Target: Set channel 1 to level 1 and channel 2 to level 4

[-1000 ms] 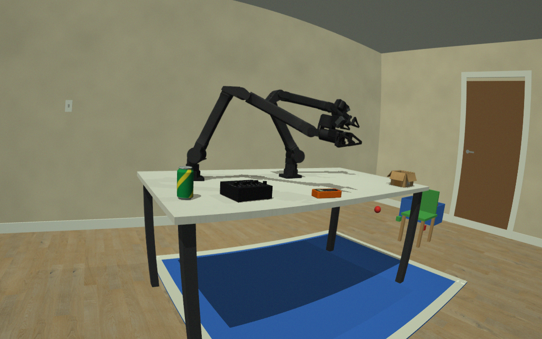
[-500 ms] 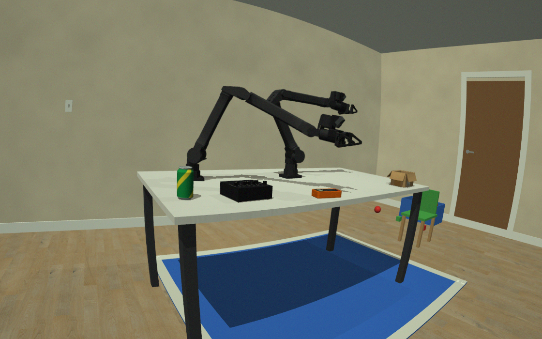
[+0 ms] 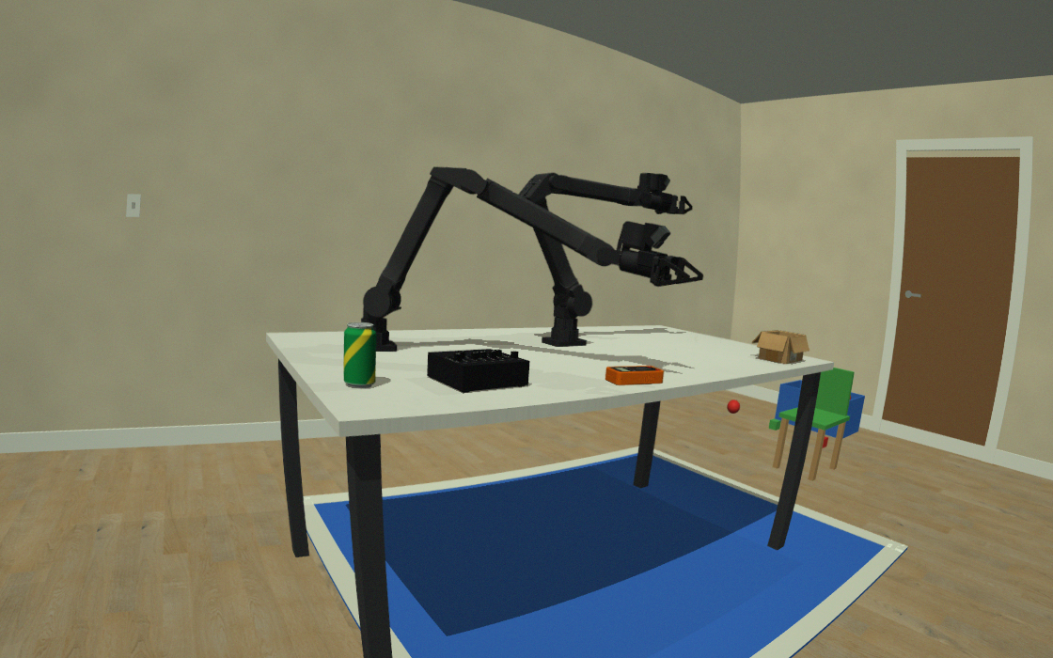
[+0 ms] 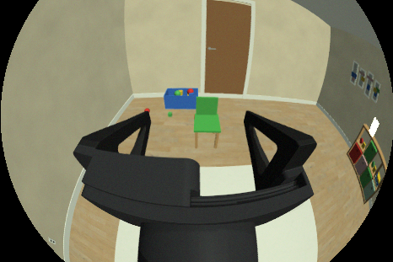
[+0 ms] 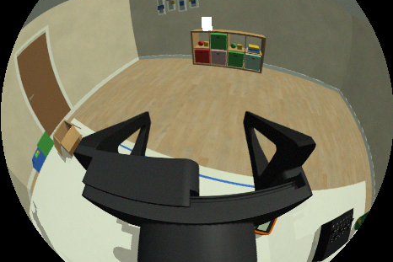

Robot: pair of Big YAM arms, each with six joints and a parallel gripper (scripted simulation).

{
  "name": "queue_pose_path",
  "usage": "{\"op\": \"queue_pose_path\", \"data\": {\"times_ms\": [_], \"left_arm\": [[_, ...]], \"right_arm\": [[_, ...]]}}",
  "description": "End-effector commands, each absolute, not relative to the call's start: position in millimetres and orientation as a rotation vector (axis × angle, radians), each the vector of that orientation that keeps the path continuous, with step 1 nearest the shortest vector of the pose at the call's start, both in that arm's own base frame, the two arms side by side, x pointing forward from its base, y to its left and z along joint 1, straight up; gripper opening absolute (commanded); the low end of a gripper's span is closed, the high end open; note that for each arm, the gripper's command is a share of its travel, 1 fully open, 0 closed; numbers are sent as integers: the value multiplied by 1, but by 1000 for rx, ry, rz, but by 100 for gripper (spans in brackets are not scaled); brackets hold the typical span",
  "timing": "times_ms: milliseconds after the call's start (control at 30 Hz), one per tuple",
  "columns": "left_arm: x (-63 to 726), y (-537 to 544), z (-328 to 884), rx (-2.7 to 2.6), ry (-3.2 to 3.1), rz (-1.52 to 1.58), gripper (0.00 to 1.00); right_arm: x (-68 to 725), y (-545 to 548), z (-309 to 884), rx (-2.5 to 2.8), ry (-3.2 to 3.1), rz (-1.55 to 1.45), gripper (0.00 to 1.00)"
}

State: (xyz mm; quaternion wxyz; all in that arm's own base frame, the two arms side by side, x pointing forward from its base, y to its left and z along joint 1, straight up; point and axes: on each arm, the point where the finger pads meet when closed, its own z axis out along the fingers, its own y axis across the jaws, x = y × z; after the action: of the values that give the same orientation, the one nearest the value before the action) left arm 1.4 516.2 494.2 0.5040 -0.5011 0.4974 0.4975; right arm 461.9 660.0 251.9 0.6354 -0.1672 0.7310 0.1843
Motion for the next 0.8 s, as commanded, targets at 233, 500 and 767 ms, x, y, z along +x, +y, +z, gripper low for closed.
{"op": "queue_pose_path", "data": {"times_ms": [233,500,767], "left_arm": [[-2,522,532,-1154,1159,1256,100],[-2,522,532,-1154,1159,1256,100],[-2,522,532,-1154,1159,1256,100]], "right_arm": [[484,628,268,-308,1745,456,100],[520,551,246,-114,2002,493,100],[533,446,220,247,2285,493,100]]}}
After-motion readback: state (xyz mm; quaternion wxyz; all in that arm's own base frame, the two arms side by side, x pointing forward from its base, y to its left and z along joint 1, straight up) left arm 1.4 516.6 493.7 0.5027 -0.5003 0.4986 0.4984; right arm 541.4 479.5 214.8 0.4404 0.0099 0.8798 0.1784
